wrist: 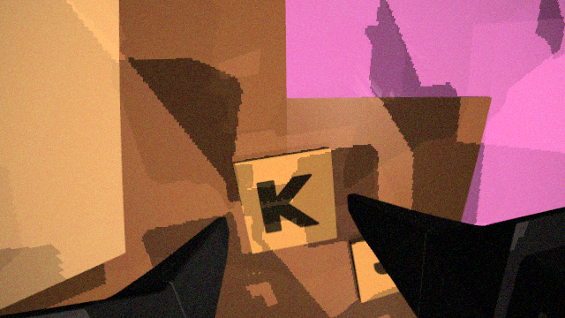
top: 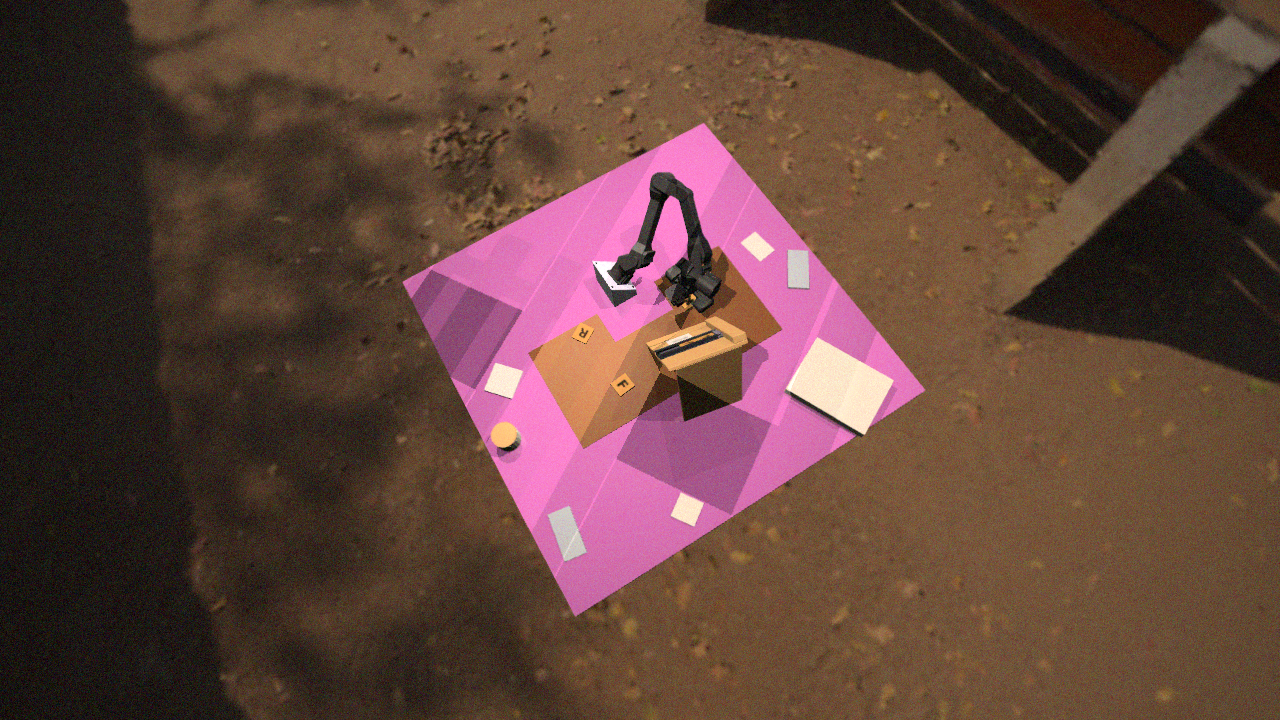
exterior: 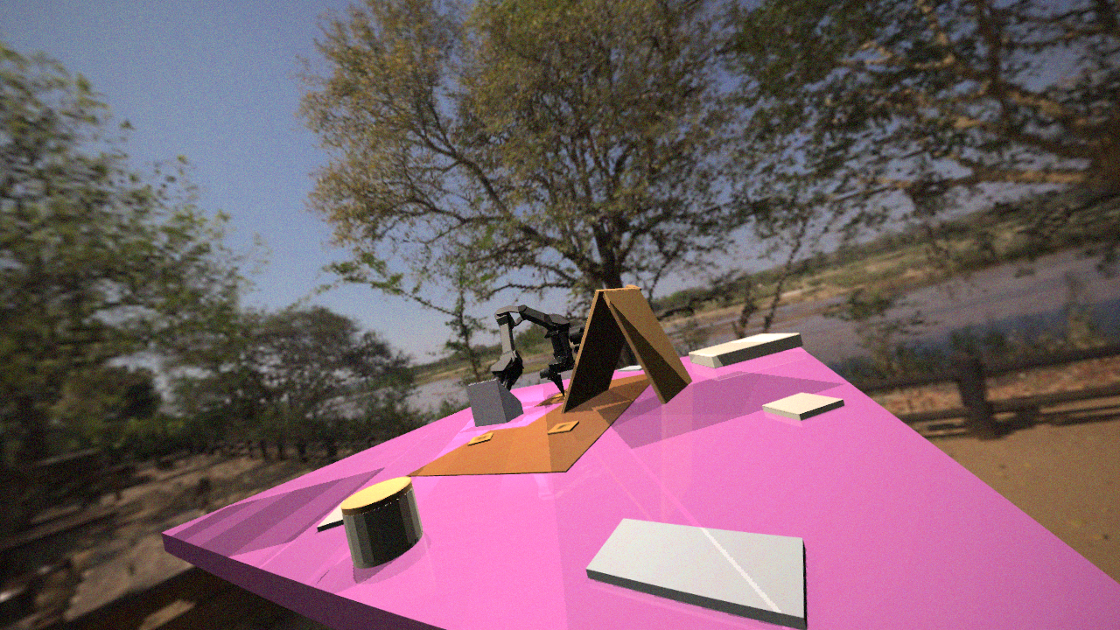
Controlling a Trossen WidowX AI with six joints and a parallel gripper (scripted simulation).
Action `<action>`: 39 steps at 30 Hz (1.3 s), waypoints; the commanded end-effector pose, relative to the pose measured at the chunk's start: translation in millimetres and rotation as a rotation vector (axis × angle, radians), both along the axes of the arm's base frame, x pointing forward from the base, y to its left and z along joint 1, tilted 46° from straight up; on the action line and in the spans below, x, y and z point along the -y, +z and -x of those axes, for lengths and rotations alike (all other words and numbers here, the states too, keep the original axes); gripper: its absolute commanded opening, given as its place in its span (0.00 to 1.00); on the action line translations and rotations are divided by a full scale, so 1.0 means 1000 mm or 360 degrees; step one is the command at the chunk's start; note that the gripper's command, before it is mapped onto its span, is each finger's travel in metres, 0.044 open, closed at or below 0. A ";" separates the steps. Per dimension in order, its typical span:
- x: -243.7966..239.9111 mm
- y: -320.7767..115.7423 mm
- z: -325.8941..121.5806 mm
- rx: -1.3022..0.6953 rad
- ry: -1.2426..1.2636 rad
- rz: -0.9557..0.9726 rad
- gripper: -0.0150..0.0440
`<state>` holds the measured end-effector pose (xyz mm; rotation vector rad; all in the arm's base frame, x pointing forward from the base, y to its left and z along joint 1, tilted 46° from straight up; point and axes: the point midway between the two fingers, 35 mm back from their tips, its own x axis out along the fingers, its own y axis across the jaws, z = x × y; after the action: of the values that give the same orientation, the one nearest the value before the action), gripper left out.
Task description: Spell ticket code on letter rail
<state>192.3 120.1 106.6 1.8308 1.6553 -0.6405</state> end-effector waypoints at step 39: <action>0.001 -0.002 0.002 -0.0010 -0.0001 0.0004 0.25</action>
<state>190.2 120.9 102.5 1.8284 1.6556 -0.6552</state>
